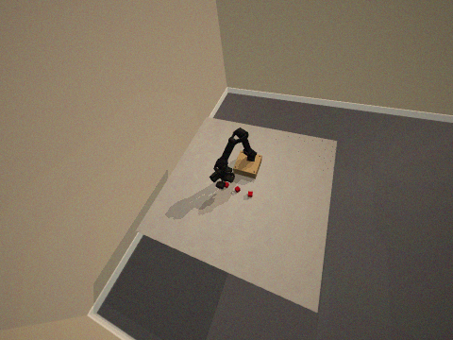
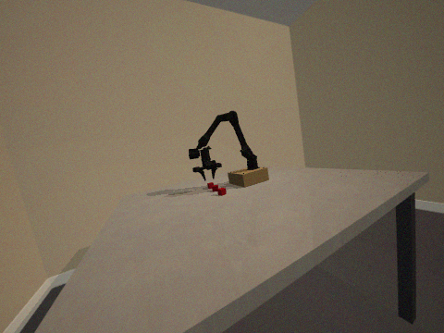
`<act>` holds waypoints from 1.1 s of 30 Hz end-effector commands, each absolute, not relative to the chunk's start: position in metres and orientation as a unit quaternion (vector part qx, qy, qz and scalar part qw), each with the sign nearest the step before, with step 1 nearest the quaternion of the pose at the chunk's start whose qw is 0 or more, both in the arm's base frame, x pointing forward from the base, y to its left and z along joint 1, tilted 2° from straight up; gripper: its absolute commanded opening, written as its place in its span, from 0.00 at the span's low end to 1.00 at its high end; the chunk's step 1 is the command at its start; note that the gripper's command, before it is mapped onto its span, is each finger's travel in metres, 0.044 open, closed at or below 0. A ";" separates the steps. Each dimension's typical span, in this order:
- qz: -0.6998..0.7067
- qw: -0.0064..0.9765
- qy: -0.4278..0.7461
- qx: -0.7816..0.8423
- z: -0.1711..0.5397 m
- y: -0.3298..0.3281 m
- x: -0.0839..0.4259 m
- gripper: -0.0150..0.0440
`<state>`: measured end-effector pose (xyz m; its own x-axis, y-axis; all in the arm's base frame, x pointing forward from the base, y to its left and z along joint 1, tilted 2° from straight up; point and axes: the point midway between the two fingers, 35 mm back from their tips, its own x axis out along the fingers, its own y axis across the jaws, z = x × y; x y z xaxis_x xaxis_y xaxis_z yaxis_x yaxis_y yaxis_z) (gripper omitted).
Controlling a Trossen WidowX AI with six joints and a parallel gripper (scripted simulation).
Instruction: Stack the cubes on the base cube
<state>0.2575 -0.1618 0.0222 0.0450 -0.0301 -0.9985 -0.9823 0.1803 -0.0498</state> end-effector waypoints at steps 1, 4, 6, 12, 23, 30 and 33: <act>0.437 0.549 0.536 -0.470 0.016 -0.161 0.257 0.70; 0.437 0.549 0.536 -0.470 0.012 -0.161 0.257 0.70; 0.437 0.549 0.536 -0.470 0.009 -0.161 0.258 0.70; 0.437 0.549 0.536 -0.470 -0.001 -0.162 0.258 0.70; 0.437 0.549 0.536 -0.470 -0.017 -0.162 0.258 0.70; 0.437 0.549 0.536 -0.470 -0.017 -0.162 0.258 0.43; 0.437 0.549 0.536 -0.470 -0.016 -0.162 0.258 0.43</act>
<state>0.2577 -0.1620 -0.0164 0.0401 -0.0268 -0.9988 -0.9828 0.1793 -0.0443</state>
